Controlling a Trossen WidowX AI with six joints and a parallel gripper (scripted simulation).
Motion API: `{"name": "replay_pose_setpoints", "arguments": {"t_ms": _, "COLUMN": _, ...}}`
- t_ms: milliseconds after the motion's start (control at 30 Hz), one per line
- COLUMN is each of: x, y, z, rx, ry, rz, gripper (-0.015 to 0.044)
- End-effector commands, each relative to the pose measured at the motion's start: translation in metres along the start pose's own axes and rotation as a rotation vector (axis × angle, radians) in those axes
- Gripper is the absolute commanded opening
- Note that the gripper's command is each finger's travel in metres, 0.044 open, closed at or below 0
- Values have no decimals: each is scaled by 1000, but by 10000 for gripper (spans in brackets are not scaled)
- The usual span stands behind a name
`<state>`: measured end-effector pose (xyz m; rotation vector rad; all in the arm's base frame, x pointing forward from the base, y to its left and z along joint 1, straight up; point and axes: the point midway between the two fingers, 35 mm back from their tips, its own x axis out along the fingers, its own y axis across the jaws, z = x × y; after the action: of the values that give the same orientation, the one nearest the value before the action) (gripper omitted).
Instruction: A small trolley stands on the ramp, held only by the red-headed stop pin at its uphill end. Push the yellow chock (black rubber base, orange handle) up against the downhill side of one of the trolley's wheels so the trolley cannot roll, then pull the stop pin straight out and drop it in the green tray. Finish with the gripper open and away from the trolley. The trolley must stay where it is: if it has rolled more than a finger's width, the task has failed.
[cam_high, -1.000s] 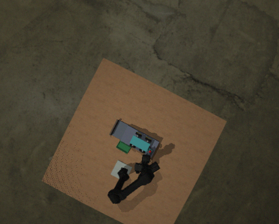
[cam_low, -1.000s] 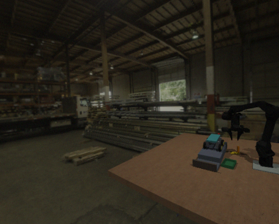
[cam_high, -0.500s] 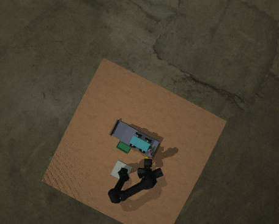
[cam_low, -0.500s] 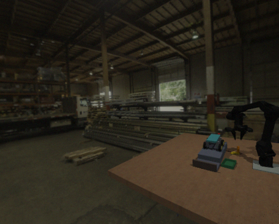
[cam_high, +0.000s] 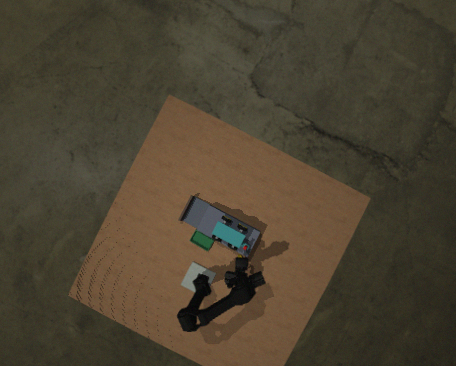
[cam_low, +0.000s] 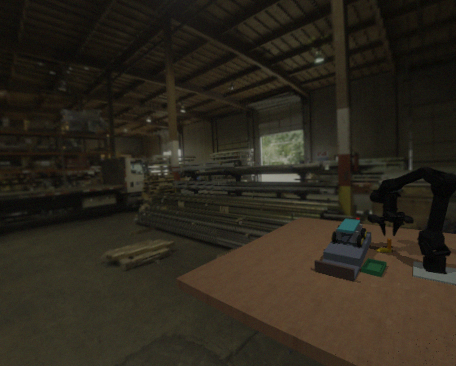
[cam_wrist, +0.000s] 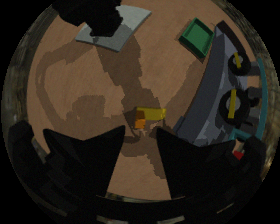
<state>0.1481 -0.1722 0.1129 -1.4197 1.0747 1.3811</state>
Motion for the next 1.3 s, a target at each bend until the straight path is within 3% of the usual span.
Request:
{"name": "replay_pose_setpoints", "arguments": {"t_ms": 0, "x": 5, "y": 1, "z": 0, "rx": -6, "ry": -2, "rz": 4, "gripper": 190}}
{"name": "replay_pose_setpoints", "arguments": {"t_ms": 1267, "x": 56, "y": 1, "z": 1, "rx": -6, "ry": -2, "rz": 5, "gripper": 190}}
